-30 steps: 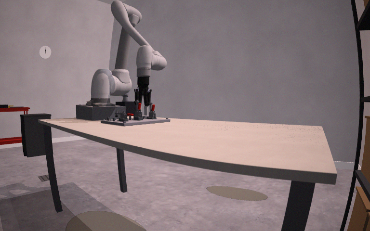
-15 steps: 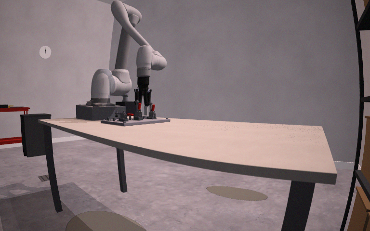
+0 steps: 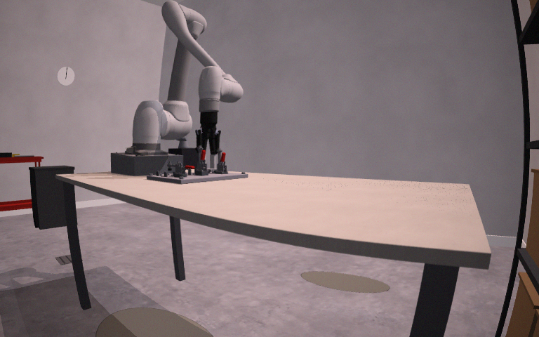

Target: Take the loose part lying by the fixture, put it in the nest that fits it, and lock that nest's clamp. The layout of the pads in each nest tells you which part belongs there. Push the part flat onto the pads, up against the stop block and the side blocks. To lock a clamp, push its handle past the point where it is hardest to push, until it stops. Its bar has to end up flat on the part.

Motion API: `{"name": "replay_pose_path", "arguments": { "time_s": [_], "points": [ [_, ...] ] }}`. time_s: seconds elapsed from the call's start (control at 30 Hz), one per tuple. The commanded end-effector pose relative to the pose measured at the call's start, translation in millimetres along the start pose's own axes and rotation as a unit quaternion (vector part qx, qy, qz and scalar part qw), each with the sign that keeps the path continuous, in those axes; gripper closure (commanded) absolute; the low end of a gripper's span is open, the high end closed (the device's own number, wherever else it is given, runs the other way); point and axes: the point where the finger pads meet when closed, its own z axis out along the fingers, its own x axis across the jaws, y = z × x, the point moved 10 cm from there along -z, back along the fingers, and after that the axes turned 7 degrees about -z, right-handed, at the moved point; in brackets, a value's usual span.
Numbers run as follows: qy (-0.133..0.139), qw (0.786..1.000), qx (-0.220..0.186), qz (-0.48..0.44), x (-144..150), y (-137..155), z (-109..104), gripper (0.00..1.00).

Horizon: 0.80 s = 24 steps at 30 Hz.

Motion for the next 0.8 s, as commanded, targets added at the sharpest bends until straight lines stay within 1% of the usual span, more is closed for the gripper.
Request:
{"name": "replay_pose_path", "arguments": {
  "time_s": [0.0, 0.3, 0.33, 0.77],
  "points": [
    [0.0, 1.0, 0.0, 0.0, 0.0, 0.0, 0.0, 0.9],
    [0.0, 1.0, 0.0, 0.0, 0.0, 0.0, 0.0, 0.9],
    [0.0, 1.0, 0.0, 0.0, 0.0, 0.0, 0.0, 0.38],
    [0.0, 1.0, 0.0, 0.0, 0.0, 0.0, 0.0, 0.38]
  ]
}}
